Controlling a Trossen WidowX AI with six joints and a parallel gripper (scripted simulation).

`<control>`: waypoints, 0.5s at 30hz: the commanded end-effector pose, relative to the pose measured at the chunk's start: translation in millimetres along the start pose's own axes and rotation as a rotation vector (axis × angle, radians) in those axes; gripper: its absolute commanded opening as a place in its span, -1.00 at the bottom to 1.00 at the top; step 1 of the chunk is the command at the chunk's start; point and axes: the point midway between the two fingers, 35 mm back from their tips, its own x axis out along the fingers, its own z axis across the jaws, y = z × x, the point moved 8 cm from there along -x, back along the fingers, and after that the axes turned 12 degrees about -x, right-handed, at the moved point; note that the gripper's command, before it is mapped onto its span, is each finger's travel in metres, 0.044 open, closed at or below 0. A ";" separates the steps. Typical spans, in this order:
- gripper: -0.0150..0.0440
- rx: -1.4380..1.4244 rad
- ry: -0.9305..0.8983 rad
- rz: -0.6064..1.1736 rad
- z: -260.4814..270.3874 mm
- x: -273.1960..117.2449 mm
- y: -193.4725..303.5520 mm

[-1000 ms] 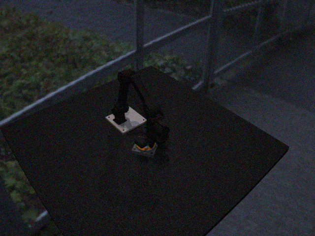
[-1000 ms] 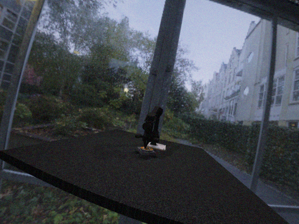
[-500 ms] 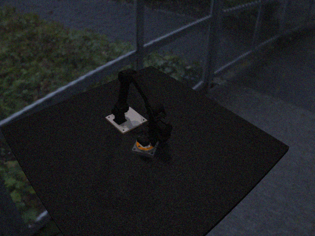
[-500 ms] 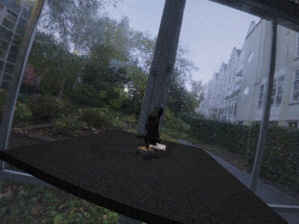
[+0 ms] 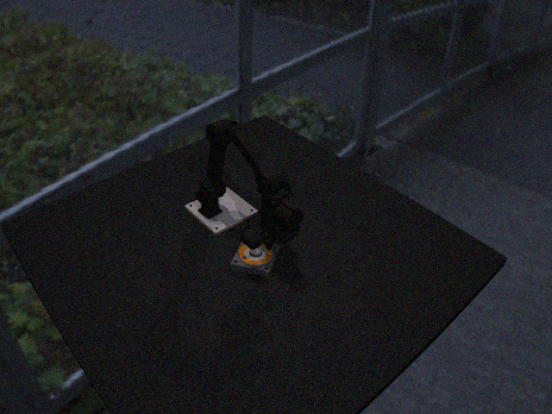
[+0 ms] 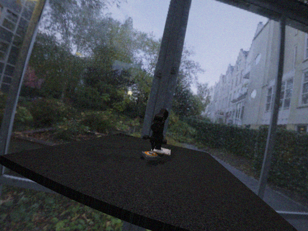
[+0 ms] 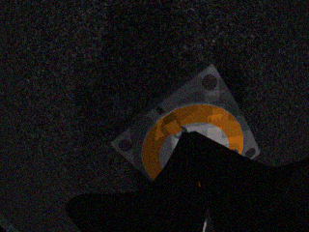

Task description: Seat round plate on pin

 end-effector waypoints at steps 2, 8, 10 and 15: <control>-0.49 0.003 -0.002 -0.010 -0.6 -16.3 1.1; -0.49 0.001 0.002 -0.008 -0.3 -8.1 0.6; -0.49 0.001 0.002 -0.008 -0.3 -8.1 0.6; -0.49 0.001 0.002 -0.008 -0.3 -8.1 0.6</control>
